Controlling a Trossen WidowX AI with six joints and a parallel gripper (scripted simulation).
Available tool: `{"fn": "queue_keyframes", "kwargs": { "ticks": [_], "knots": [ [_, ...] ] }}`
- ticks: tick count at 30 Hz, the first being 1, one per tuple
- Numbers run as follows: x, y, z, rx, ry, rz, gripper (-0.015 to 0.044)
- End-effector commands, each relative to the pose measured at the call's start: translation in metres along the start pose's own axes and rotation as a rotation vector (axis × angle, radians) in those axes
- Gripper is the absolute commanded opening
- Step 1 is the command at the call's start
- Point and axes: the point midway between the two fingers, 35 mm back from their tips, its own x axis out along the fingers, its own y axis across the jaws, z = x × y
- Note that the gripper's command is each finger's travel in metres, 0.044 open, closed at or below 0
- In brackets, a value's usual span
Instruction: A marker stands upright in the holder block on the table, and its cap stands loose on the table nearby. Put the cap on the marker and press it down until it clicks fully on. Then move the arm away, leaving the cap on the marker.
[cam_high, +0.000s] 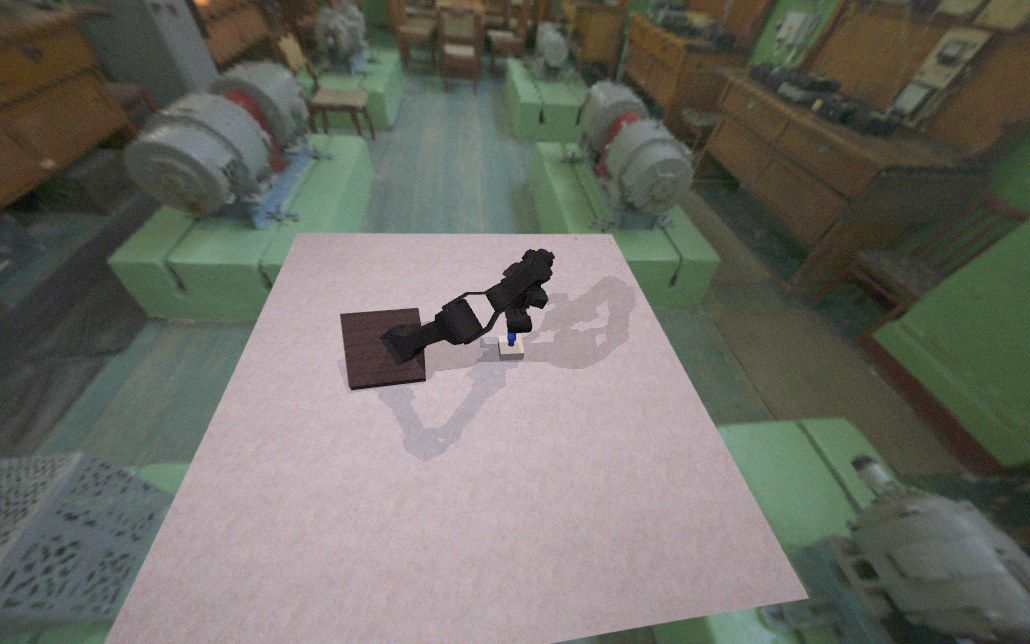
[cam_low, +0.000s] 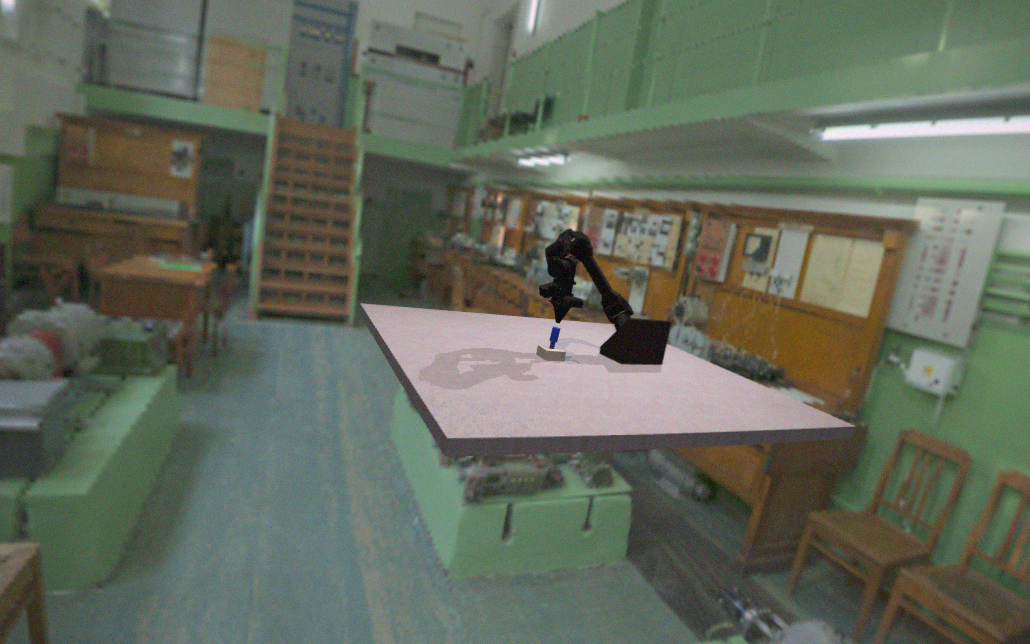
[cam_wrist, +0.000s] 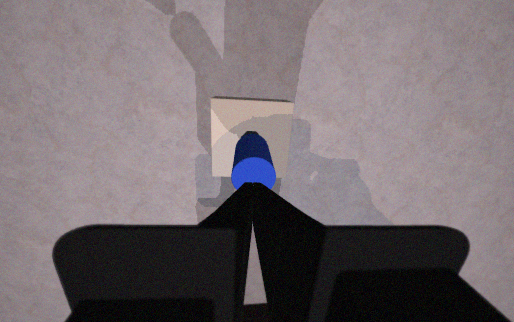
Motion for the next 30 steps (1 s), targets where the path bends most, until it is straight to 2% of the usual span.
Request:
{"fn": "queue_keyframes", "kwargs": {
  "ticks": [1,15,23,30],
  "knots": [
    [0.007,-0.002,0.000,-0.001,-0.002,-0.004,0.0000],
    [0.026,-0.002,0.000,-0.001,-0.002,-0.005,0.0000],
    [0.019,0.000,0.002,0.002,-0.008,0.002,0.0000],
    [-0.060,0.001,0.002,0.001,-0.005,0.005,0.0000]
  ]
}}
